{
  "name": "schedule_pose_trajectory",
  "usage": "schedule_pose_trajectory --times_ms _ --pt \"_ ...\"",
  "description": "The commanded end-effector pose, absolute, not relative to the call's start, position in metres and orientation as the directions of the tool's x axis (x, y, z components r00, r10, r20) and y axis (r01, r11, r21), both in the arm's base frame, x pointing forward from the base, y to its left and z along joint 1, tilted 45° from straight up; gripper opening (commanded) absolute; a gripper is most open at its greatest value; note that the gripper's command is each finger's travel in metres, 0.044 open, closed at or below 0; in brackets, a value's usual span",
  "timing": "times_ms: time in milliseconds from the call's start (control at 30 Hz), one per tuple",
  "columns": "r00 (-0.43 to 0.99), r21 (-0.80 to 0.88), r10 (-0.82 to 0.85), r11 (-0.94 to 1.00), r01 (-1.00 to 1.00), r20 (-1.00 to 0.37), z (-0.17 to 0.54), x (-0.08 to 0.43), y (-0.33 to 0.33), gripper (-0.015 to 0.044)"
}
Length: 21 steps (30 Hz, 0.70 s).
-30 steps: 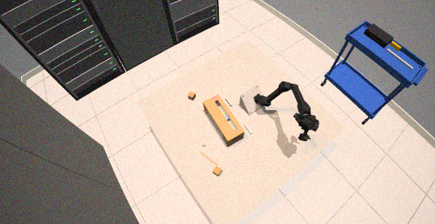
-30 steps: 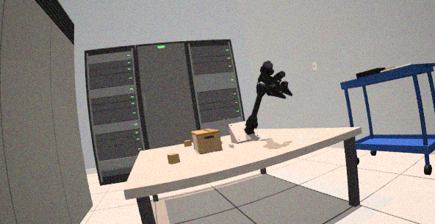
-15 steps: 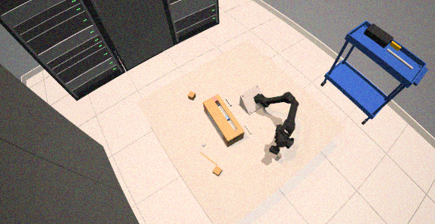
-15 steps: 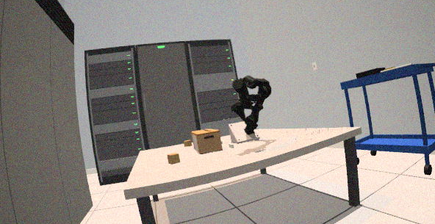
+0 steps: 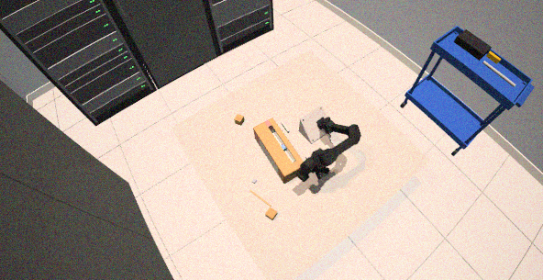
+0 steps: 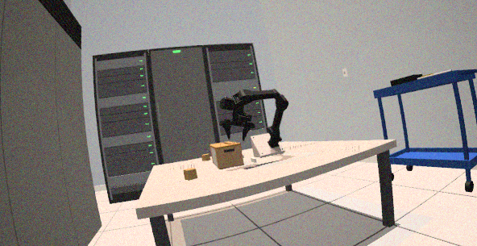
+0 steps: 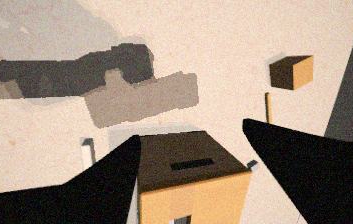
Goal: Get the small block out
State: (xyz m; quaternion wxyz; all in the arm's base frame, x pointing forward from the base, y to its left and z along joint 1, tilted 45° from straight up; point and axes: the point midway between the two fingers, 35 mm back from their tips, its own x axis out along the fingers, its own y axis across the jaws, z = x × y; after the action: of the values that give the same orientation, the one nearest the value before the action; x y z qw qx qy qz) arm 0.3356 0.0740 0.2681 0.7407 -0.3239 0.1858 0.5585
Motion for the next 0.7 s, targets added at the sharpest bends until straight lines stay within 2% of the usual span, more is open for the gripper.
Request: schedule_pose_trajectory --times_ms 0,267,533,667 --pt "0.277 -0.209 0.666 0.183 -0.961 -0.692 0.220 0.344 0.021 0.0400" --pt "0.176 -0.059 0.693 0.189 -0.980 -0.699 0.137 0.326 -0.060 0.0400" --pt "0.113 0.032 0.808 0.161 -0.986 -0.578 0.069 0.270 -0.121 0.0400" --pt "0.112 0.033 0.822 0.157 -0.987 -0.559 0.064 0.264 -0.125 0.0400"
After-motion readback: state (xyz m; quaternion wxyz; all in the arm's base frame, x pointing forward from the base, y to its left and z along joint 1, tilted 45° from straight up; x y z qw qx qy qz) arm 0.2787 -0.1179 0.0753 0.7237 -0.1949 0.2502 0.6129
